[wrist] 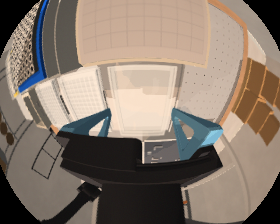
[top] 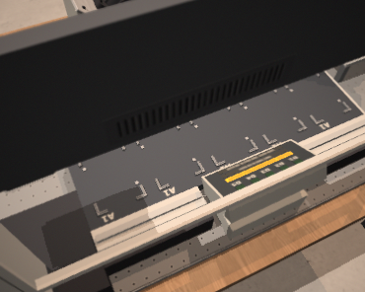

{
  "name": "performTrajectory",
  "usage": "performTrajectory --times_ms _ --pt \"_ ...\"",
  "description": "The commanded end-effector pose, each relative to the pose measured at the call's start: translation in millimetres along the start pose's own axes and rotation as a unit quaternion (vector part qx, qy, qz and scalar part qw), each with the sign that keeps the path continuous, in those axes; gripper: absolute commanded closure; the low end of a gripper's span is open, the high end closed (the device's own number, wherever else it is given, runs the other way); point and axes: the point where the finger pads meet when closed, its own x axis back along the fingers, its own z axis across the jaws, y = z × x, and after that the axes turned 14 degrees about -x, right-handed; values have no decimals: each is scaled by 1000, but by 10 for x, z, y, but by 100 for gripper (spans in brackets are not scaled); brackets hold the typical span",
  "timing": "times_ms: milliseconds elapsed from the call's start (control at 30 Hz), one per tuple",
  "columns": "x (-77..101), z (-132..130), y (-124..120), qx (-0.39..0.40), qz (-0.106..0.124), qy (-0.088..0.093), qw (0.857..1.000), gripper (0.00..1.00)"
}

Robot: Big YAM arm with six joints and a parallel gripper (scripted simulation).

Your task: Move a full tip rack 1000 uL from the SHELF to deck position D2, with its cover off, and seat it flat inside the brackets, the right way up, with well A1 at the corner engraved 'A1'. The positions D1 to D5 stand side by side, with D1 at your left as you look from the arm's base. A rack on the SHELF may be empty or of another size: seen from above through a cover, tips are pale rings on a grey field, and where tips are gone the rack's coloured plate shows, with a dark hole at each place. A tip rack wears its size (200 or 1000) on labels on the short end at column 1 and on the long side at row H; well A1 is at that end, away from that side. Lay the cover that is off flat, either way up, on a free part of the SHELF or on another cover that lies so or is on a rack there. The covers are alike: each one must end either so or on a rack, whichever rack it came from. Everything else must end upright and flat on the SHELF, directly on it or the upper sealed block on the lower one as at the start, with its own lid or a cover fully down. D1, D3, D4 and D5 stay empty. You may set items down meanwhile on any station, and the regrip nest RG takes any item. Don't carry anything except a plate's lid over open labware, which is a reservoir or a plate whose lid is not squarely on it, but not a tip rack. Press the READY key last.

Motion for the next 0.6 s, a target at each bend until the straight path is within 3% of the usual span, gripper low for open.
performTrajectory --times_ms 0,200,333,367,467,567 --pt "331 -42 216 14 -26 -15 999 0" --pt "448 -30 216 15 -27 -16 999 0" --pt "446 -48 205 13 -24 -15 1000 0" --pt "356 -11 81 8 -12 -7 1000 0" --pt "587 -4 222 17 -30 -18 999 0" --pt "575 -37 204 14 -25 -16 999 0"
